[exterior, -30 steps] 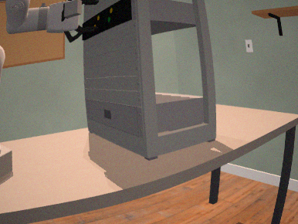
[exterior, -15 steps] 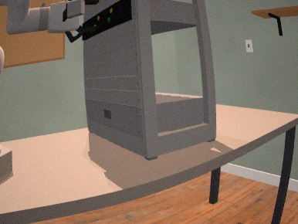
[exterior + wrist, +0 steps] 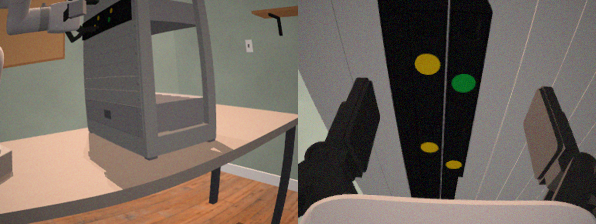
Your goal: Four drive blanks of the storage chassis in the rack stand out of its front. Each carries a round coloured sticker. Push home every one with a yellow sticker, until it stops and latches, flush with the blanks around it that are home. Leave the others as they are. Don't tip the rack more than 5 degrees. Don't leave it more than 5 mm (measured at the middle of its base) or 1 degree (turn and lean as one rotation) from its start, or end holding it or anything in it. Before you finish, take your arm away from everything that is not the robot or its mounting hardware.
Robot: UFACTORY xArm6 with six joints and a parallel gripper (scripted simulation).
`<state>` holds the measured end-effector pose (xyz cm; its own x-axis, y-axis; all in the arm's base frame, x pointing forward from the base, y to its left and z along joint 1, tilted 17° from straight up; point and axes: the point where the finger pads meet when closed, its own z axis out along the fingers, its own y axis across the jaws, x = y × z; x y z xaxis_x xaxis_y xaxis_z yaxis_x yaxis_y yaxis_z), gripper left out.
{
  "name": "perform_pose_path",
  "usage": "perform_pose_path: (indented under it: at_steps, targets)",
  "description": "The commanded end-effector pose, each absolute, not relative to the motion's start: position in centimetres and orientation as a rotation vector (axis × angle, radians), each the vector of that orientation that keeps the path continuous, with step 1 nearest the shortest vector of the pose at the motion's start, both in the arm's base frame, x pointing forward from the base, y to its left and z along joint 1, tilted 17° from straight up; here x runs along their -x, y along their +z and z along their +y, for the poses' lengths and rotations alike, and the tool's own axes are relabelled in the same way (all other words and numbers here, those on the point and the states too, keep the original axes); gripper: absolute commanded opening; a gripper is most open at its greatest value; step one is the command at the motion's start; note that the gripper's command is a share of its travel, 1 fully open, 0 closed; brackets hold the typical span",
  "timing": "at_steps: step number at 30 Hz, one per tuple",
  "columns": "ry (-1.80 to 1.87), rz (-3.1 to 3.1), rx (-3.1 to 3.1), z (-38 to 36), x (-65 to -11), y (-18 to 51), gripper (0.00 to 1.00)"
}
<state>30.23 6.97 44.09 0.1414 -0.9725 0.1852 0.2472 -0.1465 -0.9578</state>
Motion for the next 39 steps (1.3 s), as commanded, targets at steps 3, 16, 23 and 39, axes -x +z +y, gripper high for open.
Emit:
perform_pose_path:
  at_steps: [3, 16, 23, 39]
  targets:
    - [-1.311, 0.828, 1.220, 6.97, -30.20, 44.25, 1.00]
    - [-1.311, 0.828, 1.220, 6.97, -30.20, 44.25, 0.00]
    - [-1.311, 0.828, 1.220, 6.97, -30.20, 44.25, 0.00]
    - [-1.311, 0.828, 1.220, 6.97, -30.20, 44.25, 0.00]
